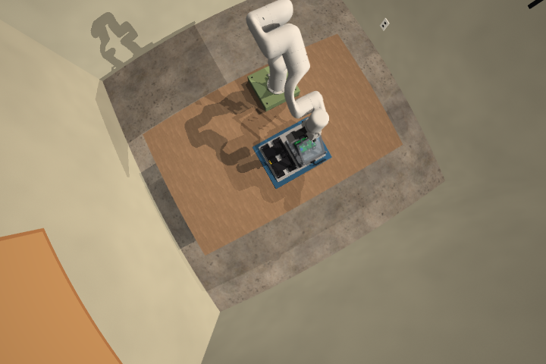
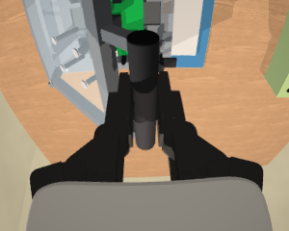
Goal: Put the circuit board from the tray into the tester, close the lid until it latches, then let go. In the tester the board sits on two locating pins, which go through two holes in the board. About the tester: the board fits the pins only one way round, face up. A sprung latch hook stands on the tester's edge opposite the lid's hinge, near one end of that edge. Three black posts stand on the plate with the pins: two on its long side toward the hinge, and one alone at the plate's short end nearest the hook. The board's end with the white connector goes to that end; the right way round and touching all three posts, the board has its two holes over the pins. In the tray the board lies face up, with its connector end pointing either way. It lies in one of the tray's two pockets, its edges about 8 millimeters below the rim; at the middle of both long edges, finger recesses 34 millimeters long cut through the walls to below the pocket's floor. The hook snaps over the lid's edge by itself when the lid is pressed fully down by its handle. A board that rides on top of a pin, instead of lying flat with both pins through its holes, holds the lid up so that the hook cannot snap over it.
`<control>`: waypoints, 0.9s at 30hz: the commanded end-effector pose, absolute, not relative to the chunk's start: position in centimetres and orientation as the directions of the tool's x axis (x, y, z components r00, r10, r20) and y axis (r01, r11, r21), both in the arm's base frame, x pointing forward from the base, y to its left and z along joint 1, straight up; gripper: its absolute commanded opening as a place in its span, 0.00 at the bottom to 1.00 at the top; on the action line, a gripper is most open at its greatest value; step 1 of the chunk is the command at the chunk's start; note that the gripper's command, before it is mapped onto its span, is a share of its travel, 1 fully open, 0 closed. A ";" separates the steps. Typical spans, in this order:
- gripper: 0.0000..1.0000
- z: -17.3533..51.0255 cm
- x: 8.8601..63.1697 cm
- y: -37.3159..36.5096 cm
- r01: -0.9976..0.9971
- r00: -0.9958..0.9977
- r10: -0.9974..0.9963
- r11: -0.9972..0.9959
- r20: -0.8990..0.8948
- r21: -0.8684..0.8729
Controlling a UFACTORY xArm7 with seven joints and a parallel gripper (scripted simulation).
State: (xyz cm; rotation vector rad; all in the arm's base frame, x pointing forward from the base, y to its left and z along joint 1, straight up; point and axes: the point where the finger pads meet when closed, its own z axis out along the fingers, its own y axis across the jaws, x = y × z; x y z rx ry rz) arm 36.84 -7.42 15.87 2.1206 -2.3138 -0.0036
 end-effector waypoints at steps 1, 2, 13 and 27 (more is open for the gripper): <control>0.00 14.9 35.9 -7.4 -0.996 -0.087 -0.996 0.087 0.001 -0.001; 0.00 14.9 35.9 -7.4 -0.996 -0.087 -0.996 0.087 0.001 -0.001; 0.00 12.7 34.4 -7.2 -0.996 -0.087 -0.996 0.087 0.001 -0.001; 0.00 10.1 33.2 -7.1 -0.996 -0.087 -0.996 0.087 0.001 -0.001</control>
